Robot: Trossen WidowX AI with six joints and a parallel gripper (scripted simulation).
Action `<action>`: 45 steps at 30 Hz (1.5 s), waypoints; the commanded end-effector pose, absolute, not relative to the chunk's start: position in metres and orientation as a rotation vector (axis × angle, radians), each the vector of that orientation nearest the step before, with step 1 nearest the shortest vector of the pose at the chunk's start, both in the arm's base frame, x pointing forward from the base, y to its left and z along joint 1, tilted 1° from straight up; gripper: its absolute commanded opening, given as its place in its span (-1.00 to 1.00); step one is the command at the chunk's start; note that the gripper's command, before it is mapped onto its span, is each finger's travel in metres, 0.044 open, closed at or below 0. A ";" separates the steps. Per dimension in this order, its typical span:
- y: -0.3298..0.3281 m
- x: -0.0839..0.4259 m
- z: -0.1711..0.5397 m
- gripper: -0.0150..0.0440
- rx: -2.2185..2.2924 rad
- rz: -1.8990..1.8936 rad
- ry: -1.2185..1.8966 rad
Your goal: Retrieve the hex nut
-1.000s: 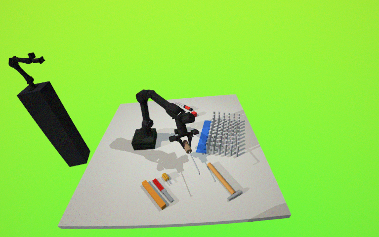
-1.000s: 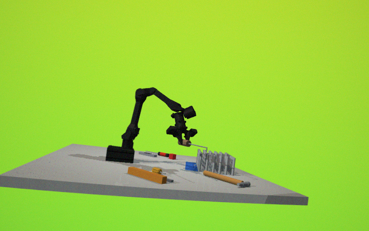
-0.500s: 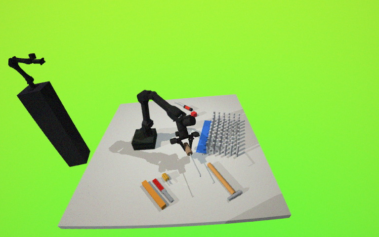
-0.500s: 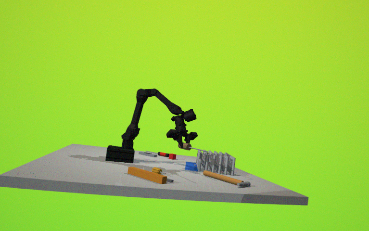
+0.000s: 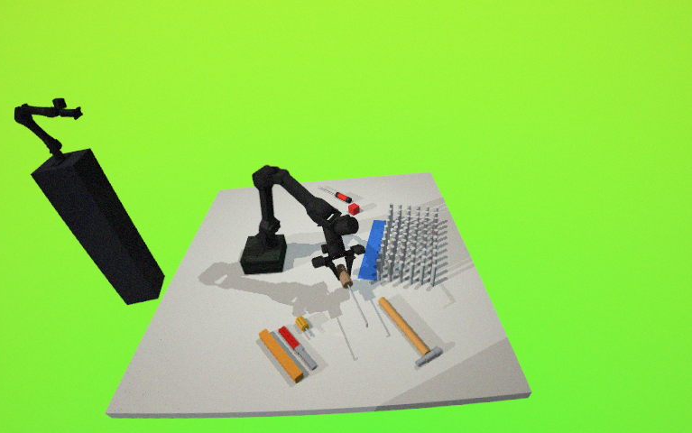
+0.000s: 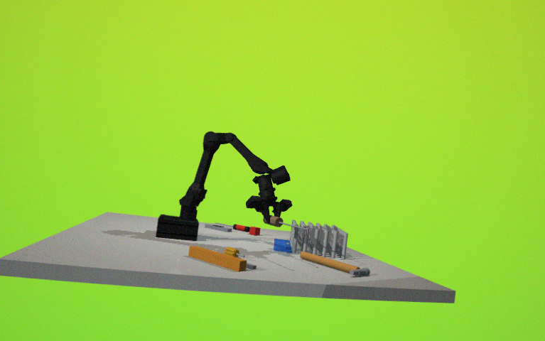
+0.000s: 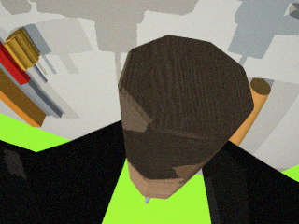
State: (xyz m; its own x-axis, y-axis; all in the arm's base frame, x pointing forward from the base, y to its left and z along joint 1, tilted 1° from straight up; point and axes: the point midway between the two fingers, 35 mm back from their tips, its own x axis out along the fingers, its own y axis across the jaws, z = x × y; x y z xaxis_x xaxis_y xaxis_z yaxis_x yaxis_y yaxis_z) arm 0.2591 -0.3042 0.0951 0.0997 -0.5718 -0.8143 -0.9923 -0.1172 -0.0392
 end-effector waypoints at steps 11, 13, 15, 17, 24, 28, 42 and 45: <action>-0.306 0.262 0.078 -0.49 -1.770 0.869 1.533; -0.306 0.262 0.075 -0.49 -1.770 0.869 1.533; -0.306 0.262 0.073 -0.49 -1.770 0.869 1.533; -0.306 0.262 0.070 -0.49 -1.770 0.869 1.533; -0.307 0.263 0.062 -0.49 -1.770 0.869 1.533; -0.307 0.263 0.057 -0.49 -1.770 0.869 1.533; -0.306 0.263 0.040 -0.49 -1.770 0.870 1.533; -0.306 0.263 0.036 -0.49 -1.770 0.870 1.533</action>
